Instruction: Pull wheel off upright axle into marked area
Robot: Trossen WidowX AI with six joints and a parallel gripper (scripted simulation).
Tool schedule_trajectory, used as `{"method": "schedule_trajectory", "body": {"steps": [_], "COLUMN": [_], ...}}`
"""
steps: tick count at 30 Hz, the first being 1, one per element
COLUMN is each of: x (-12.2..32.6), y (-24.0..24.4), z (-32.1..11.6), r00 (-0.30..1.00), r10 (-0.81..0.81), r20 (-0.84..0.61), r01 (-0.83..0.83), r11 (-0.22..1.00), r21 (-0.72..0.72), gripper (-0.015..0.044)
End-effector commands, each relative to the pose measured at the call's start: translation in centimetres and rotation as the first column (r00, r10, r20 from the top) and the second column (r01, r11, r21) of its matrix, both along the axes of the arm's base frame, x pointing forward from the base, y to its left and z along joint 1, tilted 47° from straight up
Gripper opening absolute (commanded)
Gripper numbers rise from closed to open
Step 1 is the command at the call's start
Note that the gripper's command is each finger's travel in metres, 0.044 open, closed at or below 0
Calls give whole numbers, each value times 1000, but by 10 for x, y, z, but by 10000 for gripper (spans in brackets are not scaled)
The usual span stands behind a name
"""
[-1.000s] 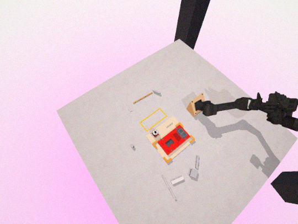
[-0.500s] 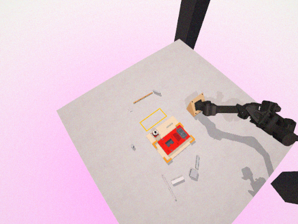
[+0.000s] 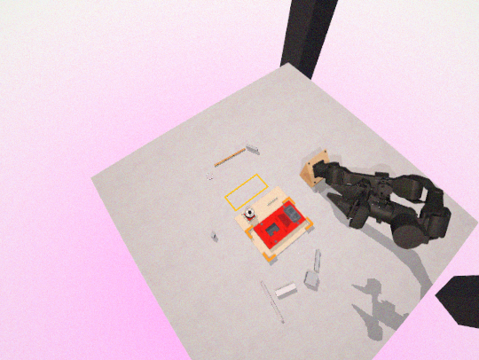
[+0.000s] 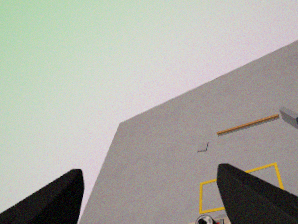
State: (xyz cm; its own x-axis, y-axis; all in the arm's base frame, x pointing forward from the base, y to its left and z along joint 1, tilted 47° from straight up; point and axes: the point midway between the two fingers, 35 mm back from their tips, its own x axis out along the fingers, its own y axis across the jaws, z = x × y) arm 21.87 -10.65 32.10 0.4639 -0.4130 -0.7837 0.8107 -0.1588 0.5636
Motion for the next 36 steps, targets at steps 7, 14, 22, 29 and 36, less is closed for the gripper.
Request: {"method": "schedule_trajectory", "body": {"steps": [7,14,22,29,36], "x": [62,96,123,139,148], "y": [12,23,38,52,66], "z": [-64,-114,-174,-226,-277], "r00": [952,880,795,740,717], "r10": [236,400,556,650,694], "r20": [-194,-256,-243,-173,-68], "r01": [-191,-271,-304,-290,-253], "r11": [955,866,711,540,350], "r21": [226,420,634,790,902], "gripper": [300,300,300,300,300]}}
